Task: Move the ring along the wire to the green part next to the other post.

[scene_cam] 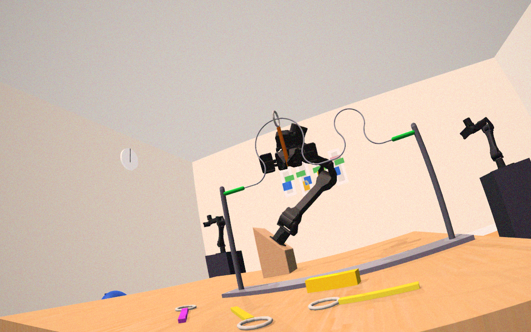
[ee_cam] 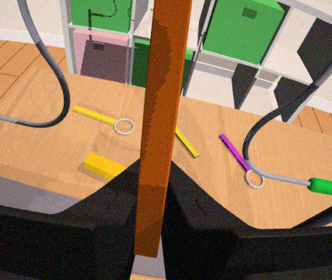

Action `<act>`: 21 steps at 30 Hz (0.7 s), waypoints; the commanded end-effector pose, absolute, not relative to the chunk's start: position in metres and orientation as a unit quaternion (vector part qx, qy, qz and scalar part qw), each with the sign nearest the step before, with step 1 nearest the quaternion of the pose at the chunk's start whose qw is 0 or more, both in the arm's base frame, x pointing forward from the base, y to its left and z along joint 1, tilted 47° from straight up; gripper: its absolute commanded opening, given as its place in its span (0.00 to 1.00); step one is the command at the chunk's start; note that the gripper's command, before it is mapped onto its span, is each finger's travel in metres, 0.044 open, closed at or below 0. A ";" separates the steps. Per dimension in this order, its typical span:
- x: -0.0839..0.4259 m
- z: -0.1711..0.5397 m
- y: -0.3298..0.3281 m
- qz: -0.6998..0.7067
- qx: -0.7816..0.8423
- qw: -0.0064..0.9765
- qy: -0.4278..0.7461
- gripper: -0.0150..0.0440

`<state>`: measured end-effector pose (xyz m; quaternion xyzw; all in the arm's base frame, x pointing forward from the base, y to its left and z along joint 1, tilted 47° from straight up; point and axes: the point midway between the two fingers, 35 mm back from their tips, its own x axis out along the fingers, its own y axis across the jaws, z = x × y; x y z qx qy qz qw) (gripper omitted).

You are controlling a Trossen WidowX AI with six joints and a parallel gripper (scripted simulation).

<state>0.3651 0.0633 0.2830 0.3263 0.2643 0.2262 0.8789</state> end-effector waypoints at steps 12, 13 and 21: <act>0.364 0.289 0.069 0.240 0.418 0.838 0.257 0.00; 0.364 0.289 0.069 0.241 0.424 0.835 0.256 0.00; 0.363 0.293 0.072 0.248 0.471 0.809 0.251 0.00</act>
